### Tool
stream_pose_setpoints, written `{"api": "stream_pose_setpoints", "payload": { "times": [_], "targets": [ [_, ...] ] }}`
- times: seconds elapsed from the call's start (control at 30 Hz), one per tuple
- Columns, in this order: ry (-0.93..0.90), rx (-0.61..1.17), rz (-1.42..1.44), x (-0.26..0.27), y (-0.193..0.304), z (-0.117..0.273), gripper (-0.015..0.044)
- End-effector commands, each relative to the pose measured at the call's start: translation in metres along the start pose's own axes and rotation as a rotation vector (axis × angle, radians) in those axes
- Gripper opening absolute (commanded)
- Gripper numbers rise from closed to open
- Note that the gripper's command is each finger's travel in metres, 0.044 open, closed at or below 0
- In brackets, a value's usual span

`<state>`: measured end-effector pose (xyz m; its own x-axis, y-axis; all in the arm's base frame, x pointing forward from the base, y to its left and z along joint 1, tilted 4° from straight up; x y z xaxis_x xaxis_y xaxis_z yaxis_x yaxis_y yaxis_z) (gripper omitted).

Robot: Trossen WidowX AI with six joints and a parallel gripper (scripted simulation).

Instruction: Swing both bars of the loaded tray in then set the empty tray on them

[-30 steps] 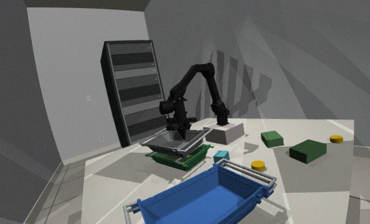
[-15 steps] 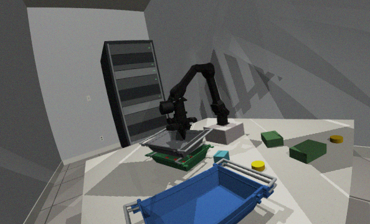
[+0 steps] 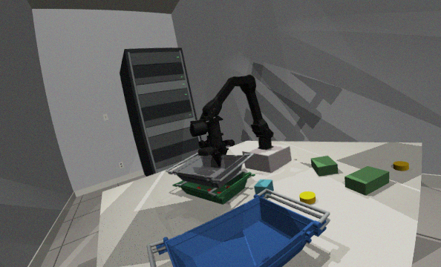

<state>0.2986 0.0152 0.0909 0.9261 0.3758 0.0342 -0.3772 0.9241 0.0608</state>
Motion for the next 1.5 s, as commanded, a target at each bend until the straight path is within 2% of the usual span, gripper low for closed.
{"api": "stream_pose_setpoints", "payload": {
  "times": [0.0,0.57,0.83,1.47],
  "targets": [
    [0.027,0.003,0.001,-0.003,0.000,-0.006,0.0000],
    [0.001,0.000,0.000,0.000,0.000,-0.001,0.0000],
    [0.027,0.003,0.001,-0.005,0.000,-0.015,0.0000],
    [0.028,0.003,0.001,-0.005,0.000,-0.015,0.0000]
  ]
}}
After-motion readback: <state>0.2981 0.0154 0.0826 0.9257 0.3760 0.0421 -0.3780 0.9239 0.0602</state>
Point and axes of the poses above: the point midway between the two fingers, 35 mm back from their tips, its own z axis back along the fingers, its own x axis across the jaws, y = z × x, the point moved 6 cm from there along z, back along the fingers, and after that the axes turned 3 degrees about z, right-handed, at the moved point
